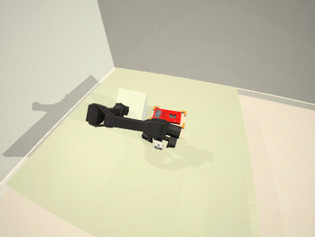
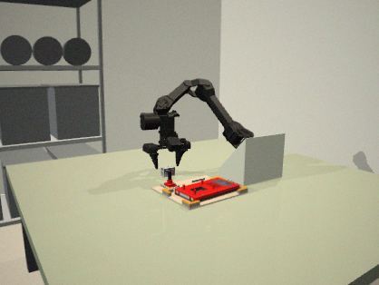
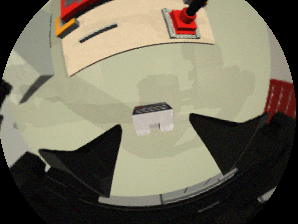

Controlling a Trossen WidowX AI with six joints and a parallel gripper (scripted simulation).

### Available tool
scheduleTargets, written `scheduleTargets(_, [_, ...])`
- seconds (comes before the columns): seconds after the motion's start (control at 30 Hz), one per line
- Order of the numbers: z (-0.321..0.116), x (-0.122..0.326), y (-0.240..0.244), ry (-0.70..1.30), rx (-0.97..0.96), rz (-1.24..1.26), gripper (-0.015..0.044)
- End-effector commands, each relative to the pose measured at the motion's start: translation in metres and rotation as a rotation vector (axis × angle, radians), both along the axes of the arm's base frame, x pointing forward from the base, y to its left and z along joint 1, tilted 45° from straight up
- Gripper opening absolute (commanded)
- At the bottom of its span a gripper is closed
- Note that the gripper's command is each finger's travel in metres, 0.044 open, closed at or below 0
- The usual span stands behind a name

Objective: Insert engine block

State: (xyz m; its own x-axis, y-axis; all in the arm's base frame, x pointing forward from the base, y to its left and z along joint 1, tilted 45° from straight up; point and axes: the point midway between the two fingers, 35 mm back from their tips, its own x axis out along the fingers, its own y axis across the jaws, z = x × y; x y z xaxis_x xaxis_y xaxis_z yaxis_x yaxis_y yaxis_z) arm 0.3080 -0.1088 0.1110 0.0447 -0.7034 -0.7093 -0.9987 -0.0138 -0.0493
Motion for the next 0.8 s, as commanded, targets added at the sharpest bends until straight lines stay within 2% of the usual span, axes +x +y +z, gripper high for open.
scheduleTargets(0.0, [-0.0057,-0.0018,-0.0053,0.009,-0.005,0.0,0.044])
scheduleTargets(0.33, [-0.0151,-0.0019,-0.0152,0.009,-0.006,0.0,0.044])
scheduleTargets(0.6, [-0.0151,-0.0019,-0.0152,0.009,-0.006,0.0,0.023])
scheduleTargets(0.77, [-0.0151,-0.0019,-0.0152,0.009,-0.006,0.0,0.0197])
